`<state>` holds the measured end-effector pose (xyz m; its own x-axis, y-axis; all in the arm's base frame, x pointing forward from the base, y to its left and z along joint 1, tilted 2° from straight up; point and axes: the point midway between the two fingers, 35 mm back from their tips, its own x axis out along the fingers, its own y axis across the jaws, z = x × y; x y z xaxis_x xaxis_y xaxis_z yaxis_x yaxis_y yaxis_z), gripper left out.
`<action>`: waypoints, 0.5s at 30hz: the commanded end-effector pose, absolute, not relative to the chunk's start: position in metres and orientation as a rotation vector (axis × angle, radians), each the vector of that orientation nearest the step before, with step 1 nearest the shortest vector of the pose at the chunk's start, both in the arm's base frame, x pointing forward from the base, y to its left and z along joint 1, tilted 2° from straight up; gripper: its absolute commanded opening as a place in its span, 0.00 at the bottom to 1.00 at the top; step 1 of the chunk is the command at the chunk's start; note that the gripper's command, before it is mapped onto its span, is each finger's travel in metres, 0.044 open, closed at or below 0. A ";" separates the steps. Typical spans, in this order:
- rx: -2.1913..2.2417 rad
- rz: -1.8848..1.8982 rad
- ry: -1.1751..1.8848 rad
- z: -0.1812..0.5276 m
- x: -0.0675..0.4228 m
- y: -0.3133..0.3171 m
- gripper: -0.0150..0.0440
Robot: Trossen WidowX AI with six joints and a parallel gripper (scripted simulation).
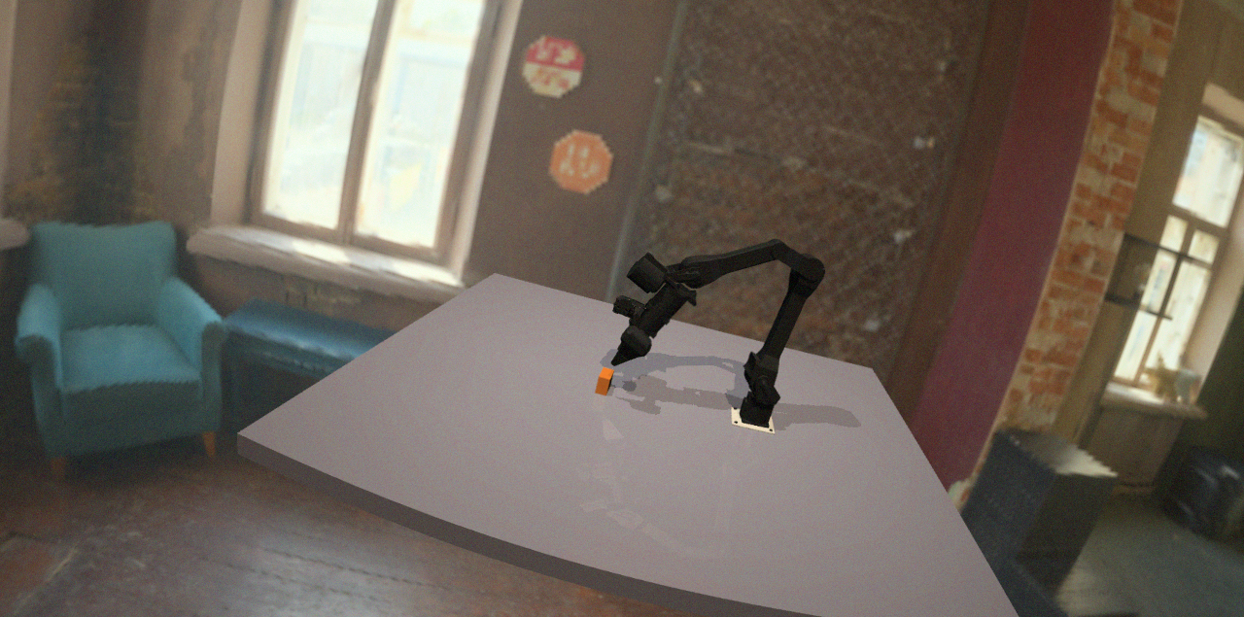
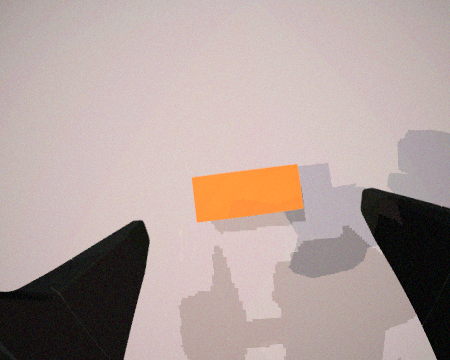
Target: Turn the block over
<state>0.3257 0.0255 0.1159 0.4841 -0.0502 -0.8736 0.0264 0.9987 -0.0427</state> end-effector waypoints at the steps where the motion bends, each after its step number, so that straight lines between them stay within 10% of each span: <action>1: -0.017 -0.046 1.183 0.127 0.337 0.026 1.00; 15: 0.003 -0.050 1.542 0.145 0.351 0.024 1.00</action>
<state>0.3506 0.0239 0.1406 0.0704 -0.0380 -0.9968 0.0325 0.9988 -0.0358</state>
